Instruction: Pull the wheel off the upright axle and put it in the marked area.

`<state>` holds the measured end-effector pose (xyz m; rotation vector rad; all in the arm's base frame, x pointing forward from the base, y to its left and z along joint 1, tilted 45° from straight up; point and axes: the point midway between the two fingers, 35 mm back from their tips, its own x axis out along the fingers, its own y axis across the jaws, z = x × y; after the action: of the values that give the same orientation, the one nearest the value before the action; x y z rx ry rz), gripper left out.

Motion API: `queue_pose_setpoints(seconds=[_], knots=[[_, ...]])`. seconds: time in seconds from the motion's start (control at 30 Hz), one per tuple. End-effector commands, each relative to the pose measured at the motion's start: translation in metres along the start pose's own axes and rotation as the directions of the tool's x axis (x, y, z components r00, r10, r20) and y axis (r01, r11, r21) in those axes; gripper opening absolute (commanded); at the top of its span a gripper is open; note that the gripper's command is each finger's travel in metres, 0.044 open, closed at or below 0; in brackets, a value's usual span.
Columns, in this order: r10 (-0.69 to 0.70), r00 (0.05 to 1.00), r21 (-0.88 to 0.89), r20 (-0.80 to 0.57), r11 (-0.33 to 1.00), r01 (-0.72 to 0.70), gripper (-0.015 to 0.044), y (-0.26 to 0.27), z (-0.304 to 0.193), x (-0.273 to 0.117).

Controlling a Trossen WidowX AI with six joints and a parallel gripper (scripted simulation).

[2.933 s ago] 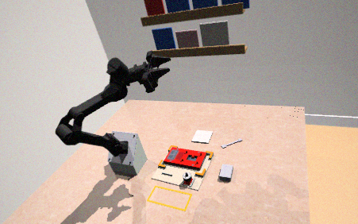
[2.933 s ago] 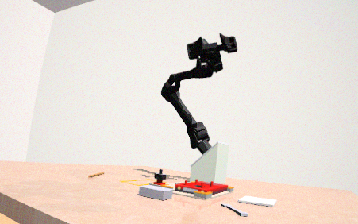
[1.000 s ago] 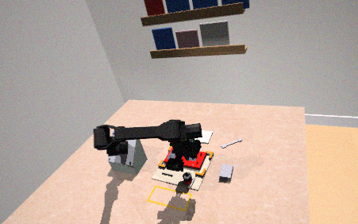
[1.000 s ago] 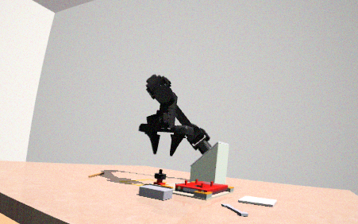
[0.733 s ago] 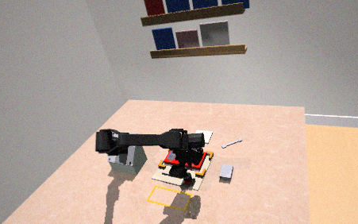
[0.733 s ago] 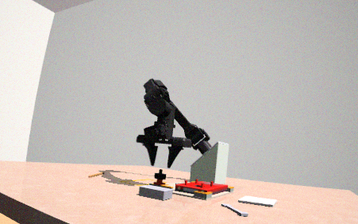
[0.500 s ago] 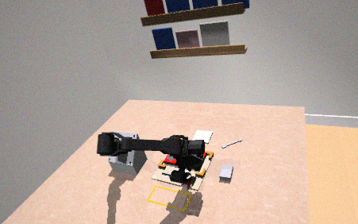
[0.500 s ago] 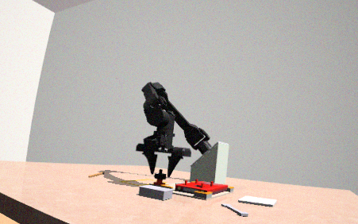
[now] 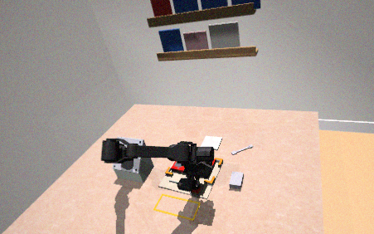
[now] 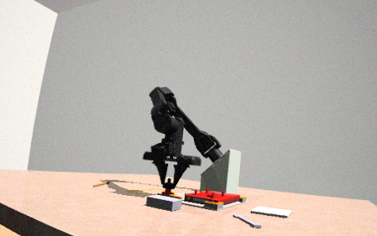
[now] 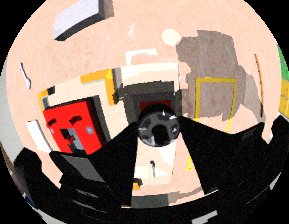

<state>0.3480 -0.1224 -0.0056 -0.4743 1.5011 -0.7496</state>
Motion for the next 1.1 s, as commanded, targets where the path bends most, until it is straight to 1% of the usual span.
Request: queue_pose_setpoints(seconds=[0.0, 0.07, 0.23, 0.27, 1.07], knots=[[0.000, 1.000, 0.001, 0.000, 1.000, 0.000, 0.0155, 0.0000, 0.0001, -0.0001], [0.000, 1.000, 0.001, 0.000, 1.000, 0.000, 0.0142, 0.0000, 0.0001, -0.0001], [0.000, 1.000, 0.000, 0.000, 1.000, 0.000, 0.0010, 0.0000, 0.0002, -0.0009], [0.000, 1.000, 0.000, 0.000, 1.000, 0.000, 0.0000, 0.0000, 0.0002, -0.0013], [0.000, 1.000, -0.001, -0.001, 1.000, 0.000, 0.0000, 0.0003, 0.0006, -0.0090]])
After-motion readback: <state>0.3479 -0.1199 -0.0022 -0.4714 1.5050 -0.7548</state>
